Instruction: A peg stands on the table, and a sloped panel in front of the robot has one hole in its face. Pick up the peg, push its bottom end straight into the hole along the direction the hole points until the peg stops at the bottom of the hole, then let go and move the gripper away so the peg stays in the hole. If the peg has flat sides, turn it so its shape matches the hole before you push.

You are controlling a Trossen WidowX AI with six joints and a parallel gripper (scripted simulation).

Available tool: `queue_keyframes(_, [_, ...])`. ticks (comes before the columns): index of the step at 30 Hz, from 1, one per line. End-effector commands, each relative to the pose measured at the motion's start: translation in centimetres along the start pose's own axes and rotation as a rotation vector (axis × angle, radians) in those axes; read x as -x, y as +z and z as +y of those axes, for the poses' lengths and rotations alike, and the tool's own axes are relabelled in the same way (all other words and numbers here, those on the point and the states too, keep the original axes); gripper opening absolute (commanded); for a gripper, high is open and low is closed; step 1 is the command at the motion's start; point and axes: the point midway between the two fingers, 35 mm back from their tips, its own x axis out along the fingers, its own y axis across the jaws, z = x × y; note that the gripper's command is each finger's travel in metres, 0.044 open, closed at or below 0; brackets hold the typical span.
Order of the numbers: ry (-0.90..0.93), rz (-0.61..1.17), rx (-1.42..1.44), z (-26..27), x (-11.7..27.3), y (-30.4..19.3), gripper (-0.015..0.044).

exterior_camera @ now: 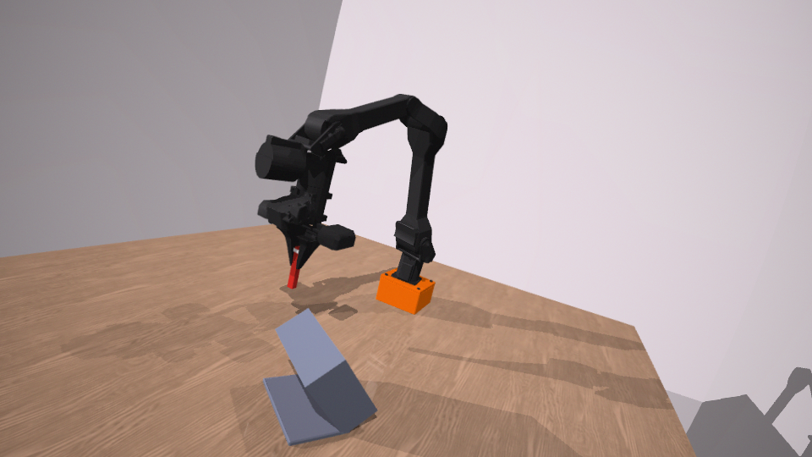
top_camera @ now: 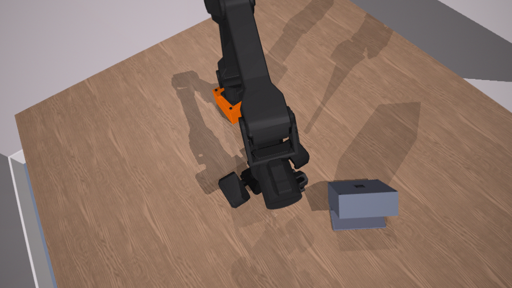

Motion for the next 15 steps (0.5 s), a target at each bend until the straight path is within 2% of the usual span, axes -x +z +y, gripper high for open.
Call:
queue_keyframes(1, [-0.023,-0.003,0.025,0.3,0.0,0.2,0.0000])
queue_keyframes(15, [-0.080,-0.011,0.096,1.7,-0.1,0.8,0.0000])
